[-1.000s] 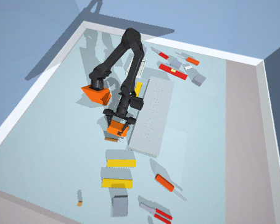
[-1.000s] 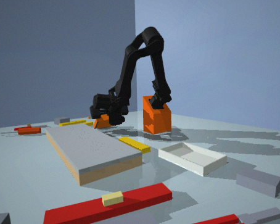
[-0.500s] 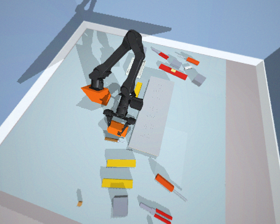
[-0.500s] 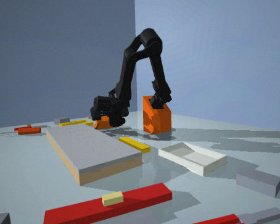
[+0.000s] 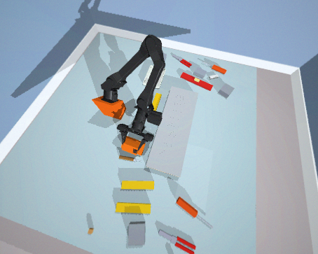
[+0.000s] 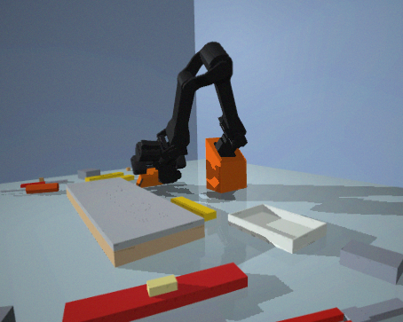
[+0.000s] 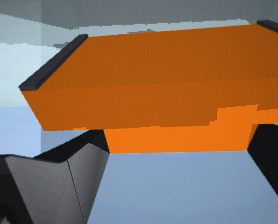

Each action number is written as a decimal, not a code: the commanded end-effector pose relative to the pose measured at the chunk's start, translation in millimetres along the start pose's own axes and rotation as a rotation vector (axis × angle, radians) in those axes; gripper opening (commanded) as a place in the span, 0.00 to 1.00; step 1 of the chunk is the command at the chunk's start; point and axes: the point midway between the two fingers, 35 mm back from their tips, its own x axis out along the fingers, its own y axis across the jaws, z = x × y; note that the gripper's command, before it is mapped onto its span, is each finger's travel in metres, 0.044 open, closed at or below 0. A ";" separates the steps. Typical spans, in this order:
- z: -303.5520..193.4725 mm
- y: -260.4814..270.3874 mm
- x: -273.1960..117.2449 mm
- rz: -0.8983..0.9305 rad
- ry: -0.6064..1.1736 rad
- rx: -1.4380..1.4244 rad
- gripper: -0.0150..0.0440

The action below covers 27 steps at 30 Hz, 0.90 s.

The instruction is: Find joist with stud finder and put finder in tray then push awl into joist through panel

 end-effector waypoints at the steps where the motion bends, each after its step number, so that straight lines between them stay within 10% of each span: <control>1: 1.8 -1.9 -0.3 -0.005 0.001 0.001 0.83; 27: 7.4 -0.3 -4.9 -0.004 0.001 0.001 0.90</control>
